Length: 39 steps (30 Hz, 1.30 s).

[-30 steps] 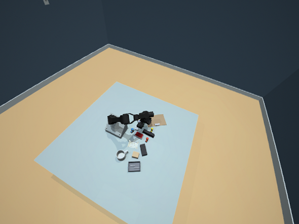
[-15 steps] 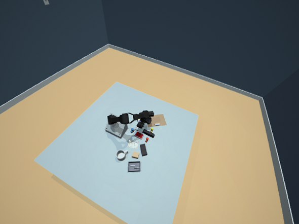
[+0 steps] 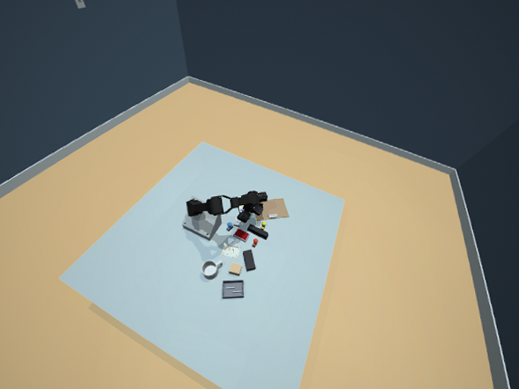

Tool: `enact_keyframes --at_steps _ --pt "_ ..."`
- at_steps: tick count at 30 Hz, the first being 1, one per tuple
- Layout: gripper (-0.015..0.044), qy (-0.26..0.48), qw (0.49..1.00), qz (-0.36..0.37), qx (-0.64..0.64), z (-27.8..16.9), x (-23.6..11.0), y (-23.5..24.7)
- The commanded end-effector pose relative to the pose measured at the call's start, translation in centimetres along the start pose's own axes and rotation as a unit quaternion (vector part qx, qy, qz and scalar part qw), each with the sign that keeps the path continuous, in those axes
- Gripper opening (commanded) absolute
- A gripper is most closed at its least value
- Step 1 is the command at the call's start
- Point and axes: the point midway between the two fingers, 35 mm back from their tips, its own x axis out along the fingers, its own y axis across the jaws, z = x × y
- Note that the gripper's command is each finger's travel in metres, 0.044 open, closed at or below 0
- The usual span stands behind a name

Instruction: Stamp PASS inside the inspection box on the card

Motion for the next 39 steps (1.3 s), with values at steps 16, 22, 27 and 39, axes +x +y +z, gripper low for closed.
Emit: enact_keyframes --at_steps 16,22,27,39 --pt "0.0 -0.001 1.0 0.005 0.003 0.1 -1.1 0.1" --pt "0.0 -0.001 1.0 0.005 0.003 0.1 -1.4 0.1" --pt "0.0 -0.001 1.0 0.006 0.003 0.1 -1.6 0.1" --pt "0.0 -0.002 1.0 0.007 0.003 0.1 -2.2 0.1"
